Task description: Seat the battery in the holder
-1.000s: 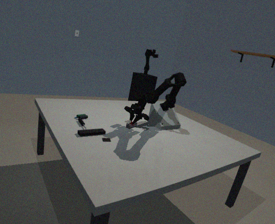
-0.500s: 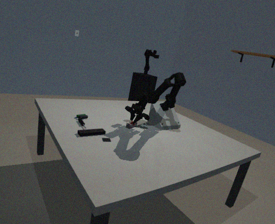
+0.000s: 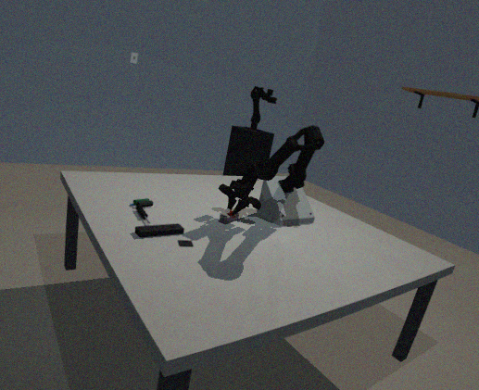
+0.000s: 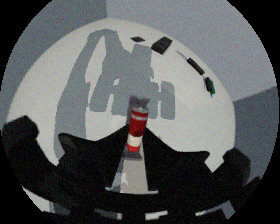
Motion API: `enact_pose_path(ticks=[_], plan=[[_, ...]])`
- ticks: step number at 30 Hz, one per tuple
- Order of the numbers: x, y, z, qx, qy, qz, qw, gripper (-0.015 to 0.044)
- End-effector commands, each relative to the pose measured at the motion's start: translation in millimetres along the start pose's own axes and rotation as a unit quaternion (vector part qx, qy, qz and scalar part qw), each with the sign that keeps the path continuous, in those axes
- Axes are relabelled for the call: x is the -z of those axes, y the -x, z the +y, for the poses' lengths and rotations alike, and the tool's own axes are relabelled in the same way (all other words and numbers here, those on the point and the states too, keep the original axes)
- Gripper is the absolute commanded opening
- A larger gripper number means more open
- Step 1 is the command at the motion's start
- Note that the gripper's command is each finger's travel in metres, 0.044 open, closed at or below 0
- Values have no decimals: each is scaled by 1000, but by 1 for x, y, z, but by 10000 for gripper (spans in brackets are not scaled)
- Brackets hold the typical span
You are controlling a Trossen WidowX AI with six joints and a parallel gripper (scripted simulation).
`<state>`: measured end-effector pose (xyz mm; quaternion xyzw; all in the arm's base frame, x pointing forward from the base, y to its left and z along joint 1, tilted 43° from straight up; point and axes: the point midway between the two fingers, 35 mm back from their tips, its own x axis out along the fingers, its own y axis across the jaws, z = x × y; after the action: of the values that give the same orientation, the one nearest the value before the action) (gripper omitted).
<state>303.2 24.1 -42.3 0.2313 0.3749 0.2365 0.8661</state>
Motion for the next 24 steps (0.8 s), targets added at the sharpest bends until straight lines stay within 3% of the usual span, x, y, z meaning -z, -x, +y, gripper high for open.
enact_pose_path(ticks=[1, 24], plan=[[6, 1, 0, 3, -4, 8, 1000, 68], [-3, -8, -11, 21, -3, 47, 999, 68]])
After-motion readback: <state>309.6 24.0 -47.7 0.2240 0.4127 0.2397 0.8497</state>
